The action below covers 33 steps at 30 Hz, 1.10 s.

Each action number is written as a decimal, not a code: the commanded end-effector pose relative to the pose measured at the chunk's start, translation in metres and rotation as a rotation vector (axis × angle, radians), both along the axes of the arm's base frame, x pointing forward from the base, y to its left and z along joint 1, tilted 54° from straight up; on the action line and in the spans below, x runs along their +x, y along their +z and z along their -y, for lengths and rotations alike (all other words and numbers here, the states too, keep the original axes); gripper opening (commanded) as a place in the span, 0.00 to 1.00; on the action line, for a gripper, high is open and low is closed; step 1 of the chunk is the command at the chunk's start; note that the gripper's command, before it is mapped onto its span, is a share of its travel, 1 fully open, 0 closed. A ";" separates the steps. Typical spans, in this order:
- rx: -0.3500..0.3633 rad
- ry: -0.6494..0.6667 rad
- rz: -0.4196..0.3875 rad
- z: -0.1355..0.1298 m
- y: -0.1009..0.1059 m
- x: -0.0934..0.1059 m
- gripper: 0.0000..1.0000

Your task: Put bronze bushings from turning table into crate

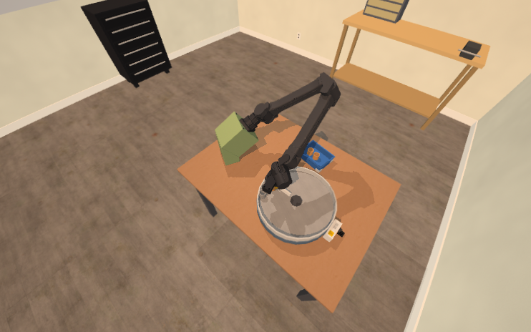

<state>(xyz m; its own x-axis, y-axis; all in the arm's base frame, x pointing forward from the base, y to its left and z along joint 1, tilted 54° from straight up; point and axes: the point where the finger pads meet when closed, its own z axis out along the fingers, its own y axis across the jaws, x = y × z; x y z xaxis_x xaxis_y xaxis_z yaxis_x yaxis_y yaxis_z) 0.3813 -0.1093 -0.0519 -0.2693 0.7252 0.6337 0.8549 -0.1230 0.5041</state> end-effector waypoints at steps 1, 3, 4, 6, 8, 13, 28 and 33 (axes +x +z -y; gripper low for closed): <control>-0.009 -0.006 0.011 0.003 0.001 0.004 0.14; -0.010 -0.004 0.013 0.003 0.001 0.004 0.14; -0.010 -0.004 0.013 0.003 0.001 0.004 0.14; -0.010 -0.004 0.013 0.003 0.001 0.004 0.14; -0.010 -0.004 0.013 0.003 0.001 0.004 0.14; -0.010 -0.004 0.013 0.003 0.001 0.004 0.14; -0.010 -0.004 0.013 0.003 0.001 0.004 0.14; -0.010 -0.004 0.013 0.003 0.001 0.004 0.00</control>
<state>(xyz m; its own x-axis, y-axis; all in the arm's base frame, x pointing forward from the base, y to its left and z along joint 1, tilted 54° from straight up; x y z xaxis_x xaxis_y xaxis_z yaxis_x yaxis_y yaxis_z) 0.3815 -0.1093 -0.0517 -0.2693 0.7247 0.6343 0.8544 -0.1242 0.5046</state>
